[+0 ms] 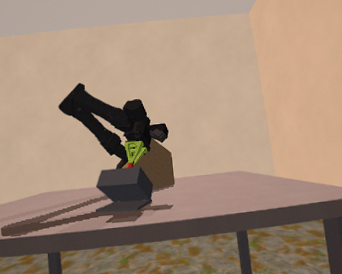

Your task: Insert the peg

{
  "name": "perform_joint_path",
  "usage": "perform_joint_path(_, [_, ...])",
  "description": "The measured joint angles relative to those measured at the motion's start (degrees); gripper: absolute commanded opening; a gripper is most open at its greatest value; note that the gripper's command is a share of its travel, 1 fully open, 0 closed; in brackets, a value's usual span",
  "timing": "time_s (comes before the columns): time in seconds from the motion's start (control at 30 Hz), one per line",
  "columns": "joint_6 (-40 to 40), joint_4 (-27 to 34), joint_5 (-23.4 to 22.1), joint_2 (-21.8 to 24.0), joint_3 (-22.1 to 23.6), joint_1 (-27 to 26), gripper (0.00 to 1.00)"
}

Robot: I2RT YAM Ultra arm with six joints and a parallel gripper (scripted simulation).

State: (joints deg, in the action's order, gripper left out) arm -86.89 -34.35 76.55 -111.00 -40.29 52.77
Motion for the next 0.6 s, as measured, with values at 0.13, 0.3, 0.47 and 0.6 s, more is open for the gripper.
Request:
perform_joint_path(0.13, [-1.5, -2.1, -0.5, -0.4, 0.1, -0.5, 0.00])
perform_joint_path(0.3, [-3.5, -4.8, -1.2, -1.0, 0.2, -1.3, 0.00])
perform_joint_path(0.47, [-4.3, -5.9, -1.4, -1.3, 0.3, -1.7, 0.00])
perform_joint_path(0.6, [-4.3, -5.9, -1.4, -1.3, 0.3, -1.7, 0.00])
